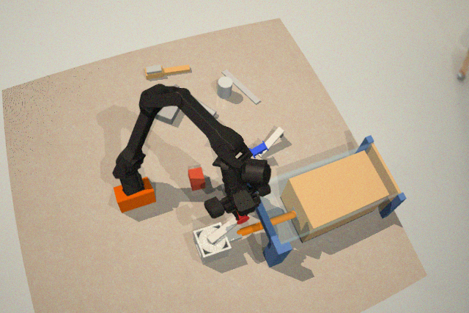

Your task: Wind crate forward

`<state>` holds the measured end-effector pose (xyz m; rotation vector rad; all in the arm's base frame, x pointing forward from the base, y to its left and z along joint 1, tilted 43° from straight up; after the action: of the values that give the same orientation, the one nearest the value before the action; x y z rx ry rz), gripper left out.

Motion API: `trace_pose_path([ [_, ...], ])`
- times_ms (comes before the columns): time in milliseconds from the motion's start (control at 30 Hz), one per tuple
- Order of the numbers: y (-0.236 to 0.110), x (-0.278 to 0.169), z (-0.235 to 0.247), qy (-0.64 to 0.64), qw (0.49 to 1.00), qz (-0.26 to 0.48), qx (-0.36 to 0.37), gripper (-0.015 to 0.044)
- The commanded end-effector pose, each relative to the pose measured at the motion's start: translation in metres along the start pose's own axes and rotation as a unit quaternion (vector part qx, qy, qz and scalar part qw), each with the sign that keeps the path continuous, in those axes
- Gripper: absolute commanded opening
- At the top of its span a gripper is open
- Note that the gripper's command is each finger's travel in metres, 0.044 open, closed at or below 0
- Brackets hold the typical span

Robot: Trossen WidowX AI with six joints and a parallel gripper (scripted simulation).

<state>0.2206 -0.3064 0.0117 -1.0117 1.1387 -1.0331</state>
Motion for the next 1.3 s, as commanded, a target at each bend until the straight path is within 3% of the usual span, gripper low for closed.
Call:
trace_pose_path([
  [0, 0.007, -0.018, 0.0, -0.001, 1.0, 0.029, -0.005, 0.0],
  [1267, -0.007, -0.05, -0.016, -0.001, 1.0, 0.031, -0.006, 0.0],
])
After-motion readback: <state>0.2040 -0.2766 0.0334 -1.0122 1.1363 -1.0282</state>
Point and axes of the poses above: the point midway between the two fingers, 35 mm back from their tips, its own y axis out along the fingers, its own z axis across the jaws, x = y × z, the point moved 7 cm from there along -y, back along the fingers, and after that the axes turned 13 degrees about -y, right-handed, at the moved point
